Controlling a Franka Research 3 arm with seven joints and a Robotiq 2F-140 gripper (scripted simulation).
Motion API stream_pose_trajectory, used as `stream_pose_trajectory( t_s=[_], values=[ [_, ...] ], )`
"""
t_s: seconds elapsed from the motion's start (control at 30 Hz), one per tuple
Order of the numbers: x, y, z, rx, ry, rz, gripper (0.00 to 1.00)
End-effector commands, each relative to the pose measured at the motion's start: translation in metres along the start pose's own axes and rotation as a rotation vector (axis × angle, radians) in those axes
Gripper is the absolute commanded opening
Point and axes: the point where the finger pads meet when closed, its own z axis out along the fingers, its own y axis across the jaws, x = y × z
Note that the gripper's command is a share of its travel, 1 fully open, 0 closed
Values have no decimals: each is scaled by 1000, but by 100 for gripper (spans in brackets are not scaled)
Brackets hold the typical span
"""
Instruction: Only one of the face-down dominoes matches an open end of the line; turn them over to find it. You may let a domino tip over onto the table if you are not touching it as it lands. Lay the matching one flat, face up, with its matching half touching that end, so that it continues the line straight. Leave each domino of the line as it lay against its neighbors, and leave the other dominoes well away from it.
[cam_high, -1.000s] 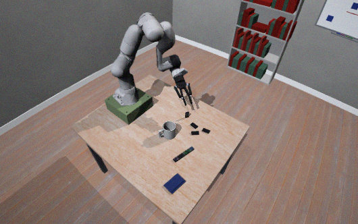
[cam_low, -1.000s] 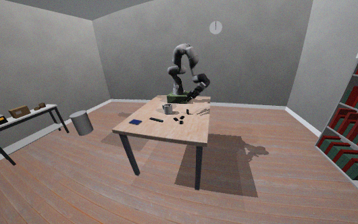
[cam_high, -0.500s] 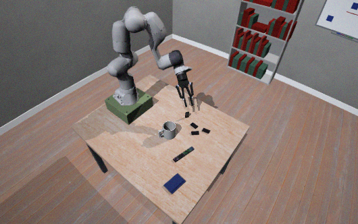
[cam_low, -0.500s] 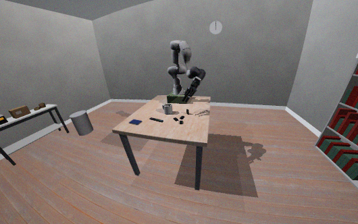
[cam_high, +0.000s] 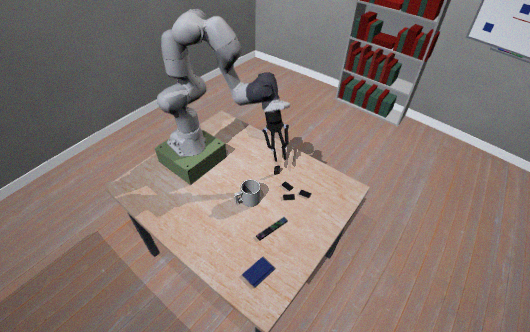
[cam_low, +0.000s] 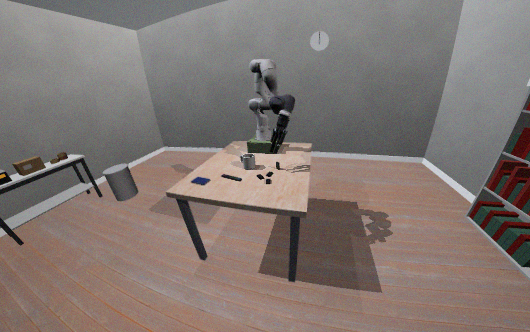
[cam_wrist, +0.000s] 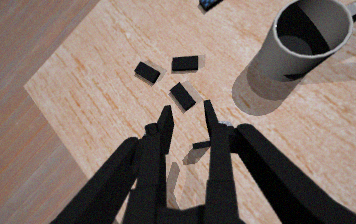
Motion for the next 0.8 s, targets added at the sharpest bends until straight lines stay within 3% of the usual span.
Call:
stream_pose_trajectory(
  t_s=[0.0,0.37,0.77],
  values=[
    [-15,-8,-1,-9,-196,-198,34],
    [-12,-12,0,-1,-383,-168,34],
    [-8,-11,2,-21,-514,-189,34]
  ],
)
